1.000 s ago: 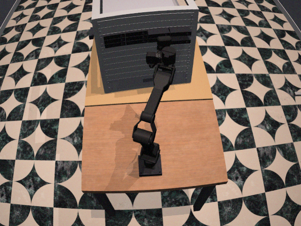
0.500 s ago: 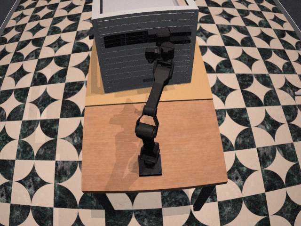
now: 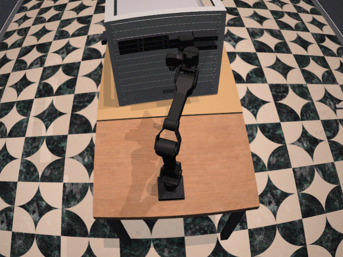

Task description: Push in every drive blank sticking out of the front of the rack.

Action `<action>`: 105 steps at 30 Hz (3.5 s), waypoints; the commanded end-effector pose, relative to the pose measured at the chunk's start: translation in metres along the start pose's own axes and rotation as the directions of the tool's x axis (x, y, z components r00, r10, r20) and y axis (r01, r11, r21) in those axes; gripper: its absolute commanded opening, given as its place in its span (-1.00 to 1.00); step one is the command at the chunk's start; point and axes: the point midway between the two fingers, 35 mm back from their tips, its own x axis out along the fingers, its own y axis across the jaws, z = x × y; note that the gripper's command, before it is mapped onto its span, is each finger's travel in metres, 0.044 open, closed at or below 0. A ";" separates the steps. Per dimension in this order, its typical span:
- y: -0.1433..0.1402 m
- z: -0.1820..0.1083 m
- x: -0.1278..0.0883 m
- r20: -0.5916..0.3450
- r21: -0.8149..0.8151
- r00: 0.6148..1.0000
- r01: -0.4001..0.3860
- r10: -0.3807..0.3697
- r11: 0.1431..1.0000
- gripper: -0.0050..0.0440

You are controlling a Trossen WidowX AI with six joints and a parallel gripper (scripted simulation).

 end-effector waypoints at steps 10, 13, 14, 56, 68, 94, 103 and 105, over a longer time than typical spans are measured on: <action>-0.008 0.001 -0.001 -0.001 -0.011 1.000 0.013 -0.013 1.000 -1.00; -0.008 0.001 0.000 -0.001 -0.011 1.000 0.013 -0.013 1.000 -1.00; -0.008 0.001 0.000 -0.001 -0.011 1.000 0.013 -0.013 1.000 -1.00; -0.010 0.001 0.029 -0.001 -0.011 1.000 0.013 -0.013 1.000 -1.00; -0.010 0.001 0.031 -0.001 -0.011 1.000 0.013 -0.013 1.000 -1.00; -0.010 0.001 0.035 -0.001 -0.011 1.000 0.013 -0.013 1.000 -1.00; -0.009 0.001 0.037 -0.001 -0.011 1.000 0.013 -0.013 1.000 -1.00; -0.009 0.001 0.038 -0.001 -0.011 1.000 0.013 -0.013 1.000 -1.00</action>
